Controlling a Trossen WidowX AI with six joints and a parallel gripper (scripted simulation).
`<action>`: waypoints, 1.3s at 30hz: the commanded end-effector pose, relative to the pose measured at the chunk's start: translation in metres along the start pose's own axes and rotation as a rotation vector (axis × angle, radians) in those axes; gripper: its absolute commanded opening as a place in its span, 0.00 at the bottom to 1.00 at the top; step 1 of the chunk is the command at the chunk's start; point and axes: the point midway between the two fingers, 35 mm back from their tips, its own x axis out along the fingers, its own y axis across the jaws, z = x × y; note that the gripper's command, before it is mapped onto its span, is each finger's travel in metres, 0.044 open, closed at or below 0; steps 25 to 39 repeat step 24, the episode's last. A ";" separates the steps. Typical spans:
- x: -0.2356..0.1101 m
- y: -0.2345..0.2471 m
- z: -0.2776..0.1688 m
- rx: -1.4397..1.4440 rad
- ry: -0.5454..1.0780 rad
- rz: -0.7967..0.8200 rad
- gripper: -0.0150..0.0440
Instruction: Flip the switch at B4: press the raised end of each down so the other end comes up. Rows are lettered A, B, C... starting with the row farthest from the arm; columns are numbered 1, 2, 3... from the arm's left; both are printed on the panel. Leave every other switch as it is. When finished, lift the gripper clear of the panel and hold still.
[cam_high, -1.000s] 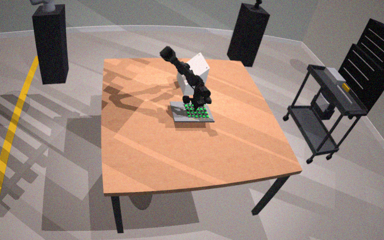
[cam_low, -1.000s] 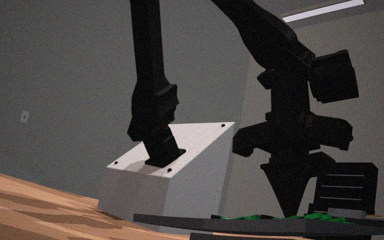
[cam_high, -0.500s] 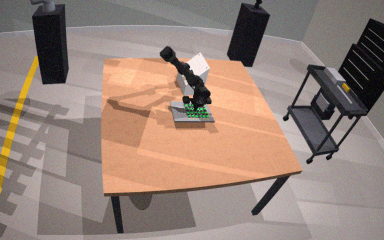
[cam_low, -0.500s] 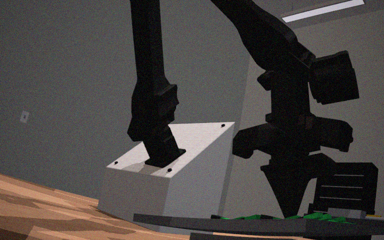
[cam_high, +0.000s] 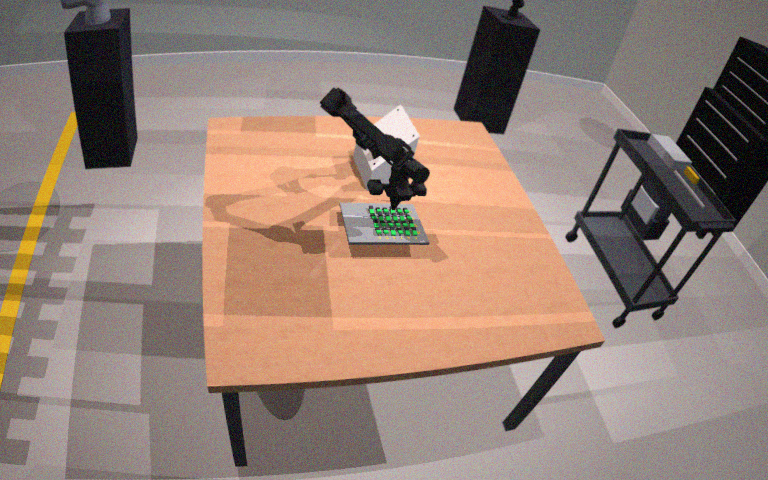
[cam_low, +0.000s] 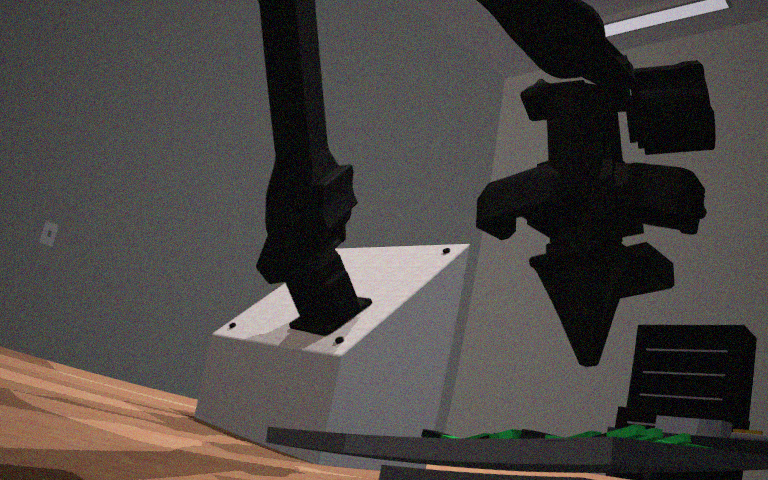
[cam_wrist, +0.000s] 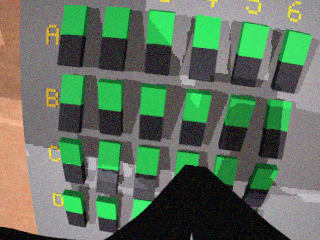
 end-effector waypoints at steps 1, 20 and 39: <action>-0.014 -0.002 -0.002 0.006 0.012 -0.002 0.25; -0.021 0.011 -0.012 0.006 0.012 -0.001 0.25; -0.021 0.011 -0.012 0.006 0.012 -0.001 0.25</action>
